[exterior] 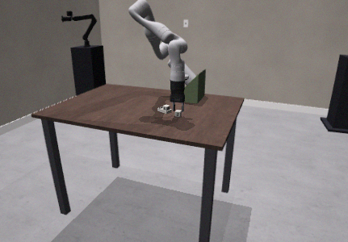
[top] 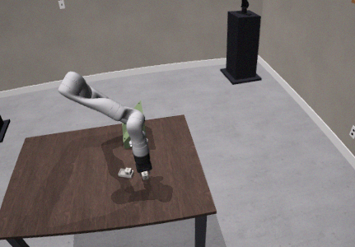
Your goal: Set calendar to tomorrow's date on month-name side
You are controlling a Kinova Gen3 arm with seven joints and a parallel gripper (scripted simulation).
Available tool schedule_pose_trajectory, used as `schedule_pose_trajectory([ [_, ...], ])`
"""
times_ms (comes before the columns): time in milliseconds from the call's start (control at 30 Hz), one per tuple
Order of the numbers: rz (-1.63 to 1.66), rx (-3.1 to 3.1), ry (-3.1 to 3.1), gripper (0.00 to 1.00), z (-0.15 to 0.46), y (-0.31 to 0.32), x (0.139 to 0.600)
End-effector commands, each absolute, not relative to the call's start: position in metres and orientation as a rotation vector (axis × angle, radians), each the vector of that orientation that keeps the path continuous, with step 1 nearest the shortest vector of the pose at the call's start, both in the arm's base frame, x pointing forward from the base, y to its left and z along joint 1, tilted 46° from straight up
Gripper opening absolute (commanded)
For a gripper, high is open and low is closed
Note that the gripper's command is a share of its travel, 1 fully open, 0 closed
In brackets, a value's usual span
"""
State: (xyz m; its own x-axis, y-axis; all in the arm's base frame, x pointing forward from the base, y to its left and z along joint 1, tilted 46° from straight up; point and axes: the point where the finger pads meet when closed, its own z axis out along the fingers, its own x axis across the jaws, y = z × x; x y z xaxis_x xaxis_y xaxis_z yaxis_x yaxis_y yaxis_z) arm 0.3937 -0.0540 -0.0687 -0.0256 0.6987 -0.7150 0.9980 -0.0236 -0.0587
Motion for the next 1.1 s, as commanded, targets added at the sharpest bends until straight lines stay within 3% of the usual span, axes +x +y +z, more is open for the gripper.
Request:
schedule_pose_trajectory([
  [0,-0.812,1.77,1.772,0.87,-0.072,-0.058,0.392],
  [1067,-0.812,1.77,1.772,0.87,-0.082,-0.068,0.391],
])
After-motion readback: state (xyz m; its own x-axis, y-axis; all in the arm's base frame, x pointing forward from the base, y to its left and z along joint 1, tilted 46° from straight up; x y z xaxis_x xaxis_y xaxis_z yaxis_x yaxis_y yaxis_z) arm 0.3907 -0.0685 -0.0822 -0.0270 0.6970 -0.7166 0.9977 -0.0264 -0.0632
